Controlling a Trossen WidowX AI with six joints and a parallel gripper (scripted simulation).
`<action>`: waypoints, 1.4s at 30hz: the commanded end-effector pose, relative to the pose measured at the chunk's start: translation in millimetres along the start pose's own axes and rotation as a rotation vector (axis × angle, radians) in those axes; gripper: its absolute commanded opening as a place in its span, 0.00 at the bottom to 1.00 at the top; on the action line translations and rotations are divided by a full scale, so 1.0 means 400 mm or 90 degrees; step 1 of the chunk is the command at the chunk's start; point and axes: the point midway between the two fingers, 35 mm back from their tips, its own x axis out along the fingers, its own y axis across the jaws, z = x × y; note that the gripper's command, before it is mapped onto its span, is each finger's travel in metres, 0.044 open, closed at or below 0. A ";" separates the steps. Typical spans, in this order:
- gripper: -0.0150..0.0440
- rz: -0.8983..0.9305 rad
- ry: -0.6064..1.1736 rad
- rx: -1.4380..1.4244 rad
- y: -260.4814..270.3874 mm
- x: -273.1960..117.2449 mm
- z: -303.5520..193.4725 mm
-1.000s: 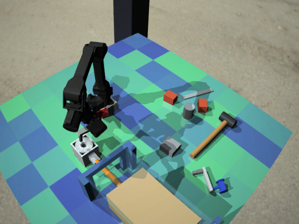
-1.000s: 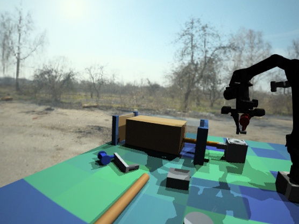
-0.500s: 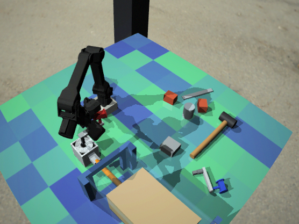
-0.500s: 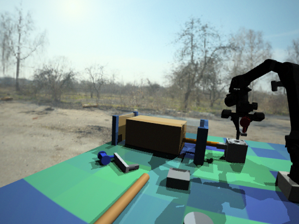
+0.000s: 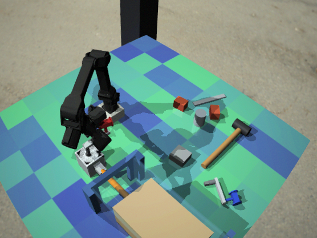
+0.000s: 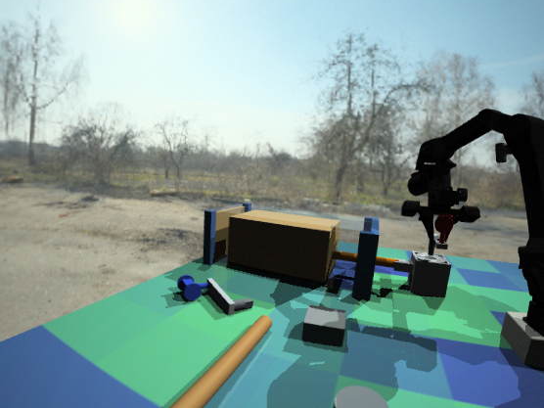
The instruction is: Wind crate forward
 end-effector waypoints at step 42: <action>0.25 0.000 0.000 -0.001 0.003 0.045 -0.013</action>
